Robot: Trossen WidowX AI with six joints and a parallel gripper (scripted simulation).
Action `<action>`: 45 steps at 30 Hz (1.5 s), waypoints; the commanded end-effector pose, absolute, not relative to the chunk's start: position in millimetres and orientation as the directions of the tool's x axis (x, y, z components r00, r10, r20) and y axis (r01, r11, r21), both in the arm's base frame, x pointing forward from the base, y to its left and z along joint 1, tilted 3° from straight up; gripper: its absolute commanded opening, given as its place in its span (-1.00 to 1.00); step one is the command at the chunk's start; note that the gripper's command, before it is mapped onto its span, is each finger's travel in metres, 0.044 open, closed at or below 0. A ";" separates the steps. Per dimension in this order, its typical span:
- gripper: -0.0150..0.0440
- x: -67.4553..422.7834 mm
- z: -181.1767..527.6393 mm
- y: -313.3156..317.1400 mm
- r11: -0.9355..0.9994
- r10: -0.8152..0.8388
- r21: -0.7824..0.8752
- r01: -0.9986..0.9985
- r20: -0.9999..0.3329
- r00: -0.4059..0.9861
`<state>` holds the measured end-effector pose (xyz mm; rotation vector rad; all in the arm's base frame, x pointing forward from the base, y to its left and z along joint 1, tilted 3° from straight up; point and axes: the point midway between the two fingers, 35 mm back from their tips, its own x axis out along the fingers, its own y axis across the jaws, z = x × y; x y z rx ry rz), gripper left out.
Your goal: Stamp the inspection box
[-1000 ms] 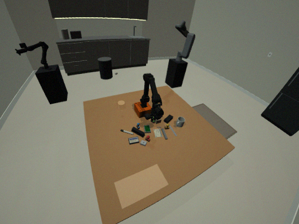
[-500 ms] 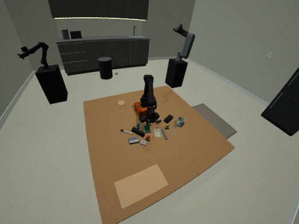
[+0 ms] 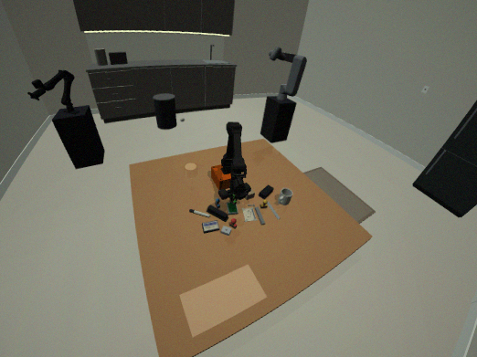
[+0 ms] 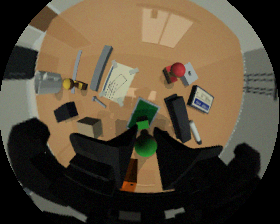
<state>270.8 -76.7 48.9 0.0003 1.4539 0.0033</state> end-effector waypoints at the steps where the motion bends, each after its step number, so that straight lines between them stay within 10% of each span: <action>1: -0.49 270.0 43.8 -75.9 1.000 0.009 0.008 -0.007 -0.994 0.109; 45: -0.49 272.8 14.4 -75.4 1.000 0.007 0.007 -0.004 -0.994 0.111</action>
